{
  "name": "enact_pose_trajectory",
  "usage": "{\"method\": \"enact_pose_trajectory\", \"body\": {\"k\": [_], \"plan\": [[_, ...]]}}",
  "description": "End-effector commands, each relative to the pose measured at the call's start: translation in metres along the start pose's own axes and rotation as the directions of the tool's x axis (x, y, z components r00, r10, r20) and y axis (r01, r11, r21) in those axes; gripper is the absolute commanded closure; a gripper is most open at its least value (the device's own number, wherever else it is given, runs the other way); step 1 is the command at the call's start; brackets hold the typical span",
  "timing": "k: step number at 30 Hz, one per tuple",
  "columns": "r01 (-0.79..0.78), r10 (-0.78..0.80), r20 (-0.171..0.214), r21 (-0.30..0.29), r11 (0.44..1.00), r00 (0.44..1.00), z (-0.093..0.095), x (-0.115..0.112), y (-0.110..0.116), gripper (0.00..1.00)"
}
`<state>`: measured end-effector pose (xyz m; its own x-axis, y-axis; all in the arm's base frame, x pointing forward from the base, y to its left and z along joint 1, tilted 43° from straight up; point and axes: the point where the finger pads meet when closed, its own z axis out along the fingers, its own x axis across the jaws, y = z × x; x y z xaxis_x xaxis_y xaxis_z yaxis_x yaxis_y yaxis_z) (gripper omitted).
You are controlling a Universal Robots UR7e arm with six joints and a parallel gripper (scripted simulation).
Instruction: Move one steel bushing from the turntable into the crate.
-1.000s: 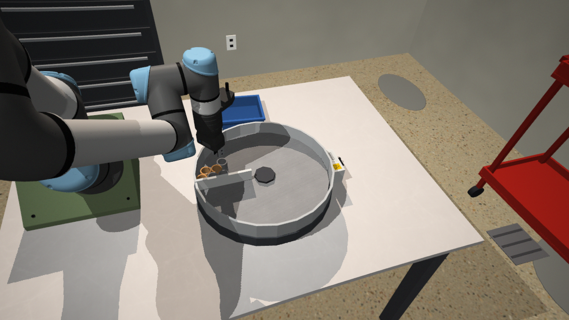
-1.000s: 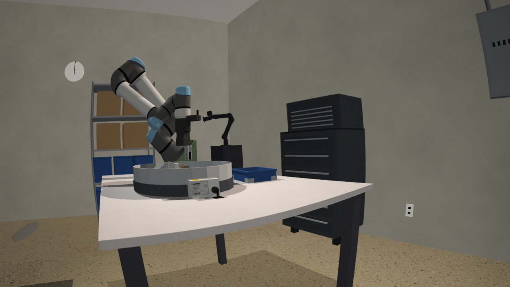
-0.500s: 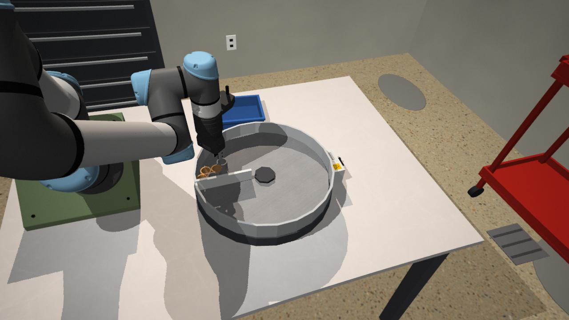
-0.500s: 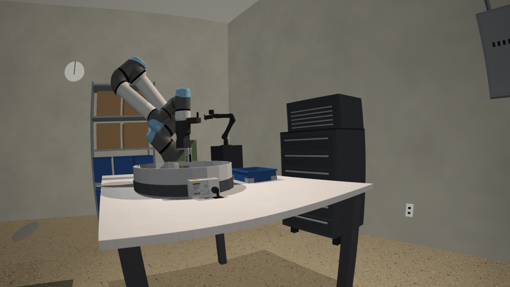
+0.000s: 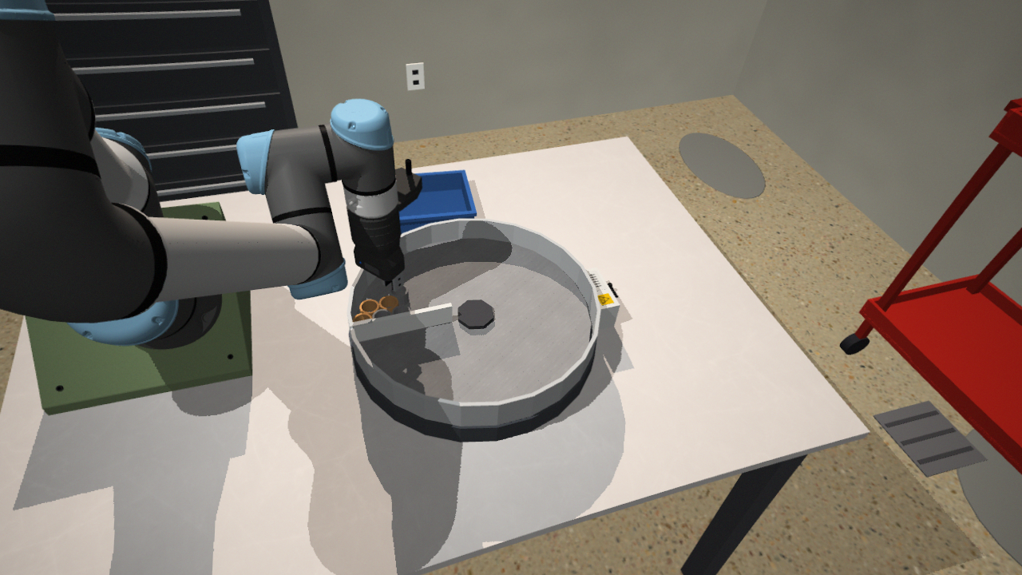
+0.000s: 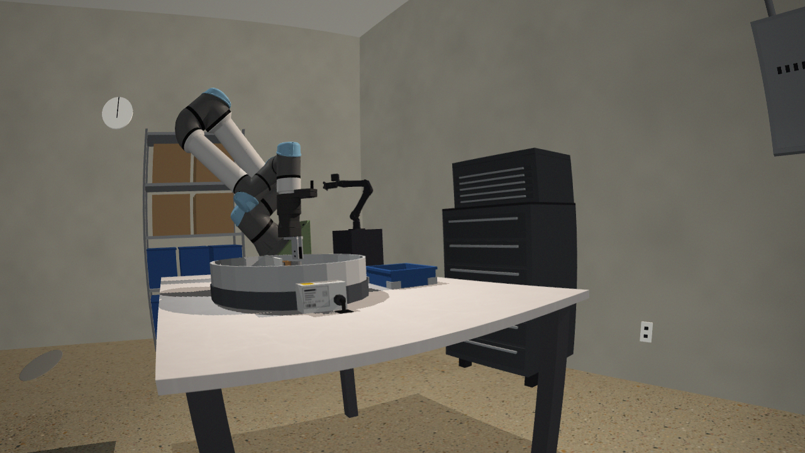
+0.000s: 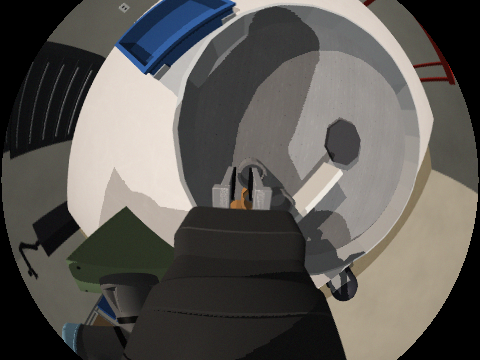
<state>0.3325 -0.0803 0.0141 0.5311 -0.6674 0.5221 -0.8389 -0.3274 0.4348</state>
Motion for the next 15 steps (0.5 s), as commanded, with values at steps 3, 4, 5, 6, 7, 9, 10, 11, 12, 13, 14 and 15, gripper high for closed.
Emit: {"method": "enact_pose_trajectory", "body": {"k": [3, 4, 5, 6, 7, 9, 10, 11, 12, 13, 14, 15], "plan": [[0.000, 0.000, -0.001, 0.001, 1.000, 1.000, 0.0008, 0.0003, -0.0004, 0.60], [0.000, 0.000, -0.001, 0.001, 1.000, 1.000, 0.0008, 0.0003, -0.0004, 0.60], [0.000, 0.000, -0.001, 0.001, 1.000, 1.000, 0.0008, 0.0003, -0.0004, 0.60], [0.000, 0.000, -0.001, 0.001, 1.000, 1.000, 0.0008, 0.0003, -0.0004, 0.60], [0.000, 0.000, -0.001, 0.001, 1.000, 1.000, 0.0008, 0.0003, -0.0004, 0.60], [0.000, 0.000, -0.001, 0.001, 1.000, 1.000, 0.0008, 0.0003, -0.0004, 0.60], [0.000, 0.000, -0.001, 0.001, 1.000, 1.000, 0.0008, 0.0003, -0.0004, 0.60], [0.000, 0.000, -0.001, 0.001, 1.000, 1.000, 0.0008, 0.0003, -0.0004, 0.60], [0.000, 0.000, -0.001, 0.001, 1.000, 1.000, 0.0008, 0.0003, -0.0004, 0.60], [0.000, 0.000, -0.001, 0.001, 1.000, 1.000, 0.0008, 0.0003, -0.0004, 0.60], [0.000, 0.000, -0.001, 0.001, 1.000, 1.000, 0.0008, 0.0003, -0.0004, 0.60], [0.000, 0.000, -0.001, 0.001, 1.000, 1.000, 0.0021, 0.0003, -0.0004, 0.60]]}}
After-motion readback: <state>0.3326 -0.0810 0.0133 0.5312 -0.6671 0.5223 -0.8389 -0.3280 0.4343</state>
